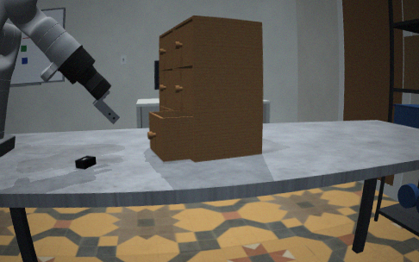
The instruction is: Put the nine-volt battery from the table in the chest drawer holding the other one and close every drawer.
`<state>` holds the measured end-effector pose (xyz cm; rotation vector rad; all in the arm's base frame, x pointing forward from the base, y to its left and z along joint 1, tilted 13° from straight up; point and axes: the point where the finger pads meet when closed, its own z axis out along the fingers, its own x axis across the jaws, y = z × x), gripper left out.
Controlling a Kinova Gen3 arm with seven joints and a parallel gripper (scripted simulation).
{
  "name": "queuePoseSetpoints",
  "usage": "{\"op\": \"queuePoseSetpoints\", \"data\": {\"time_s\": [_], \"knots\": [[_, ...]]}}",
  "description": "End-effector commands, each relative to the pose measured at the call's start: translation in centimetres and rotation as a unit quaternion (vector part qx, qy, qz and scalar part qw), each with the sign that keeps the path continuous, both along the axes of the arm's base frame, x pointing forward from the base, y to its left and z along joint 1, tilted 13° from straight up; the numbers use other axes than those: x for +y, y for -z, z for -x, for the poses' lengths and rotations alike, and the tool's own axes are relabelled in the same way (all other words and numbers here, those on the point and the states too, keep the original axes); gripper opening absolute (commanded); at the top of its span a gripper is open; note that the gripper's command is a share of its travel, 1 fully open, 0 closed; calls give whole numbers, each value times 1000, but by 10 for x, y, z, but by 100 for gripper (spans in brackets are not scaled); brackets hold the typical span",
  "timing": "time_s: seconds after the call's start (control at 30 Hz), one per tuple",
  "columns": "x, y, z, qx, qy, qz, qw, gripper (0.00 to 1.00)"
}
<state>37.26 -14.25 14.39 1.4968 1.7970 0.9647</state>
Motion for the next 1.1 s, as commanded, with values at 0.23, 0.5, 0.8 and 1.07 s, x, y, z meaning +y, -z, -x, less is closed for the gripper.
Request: {"op": "queuePoseSetpoints", "data": {"time_s": [0.23,0.5,0.8,1.07], "knots": [[-6,-9,8,-11,17,8,1000,67],[-6,-12,11,-11,17,8,1000,67],[-6,-15,15,-10,17,7,1000,67],[-7,-16,16,-10,17,7,1000,67]]}}
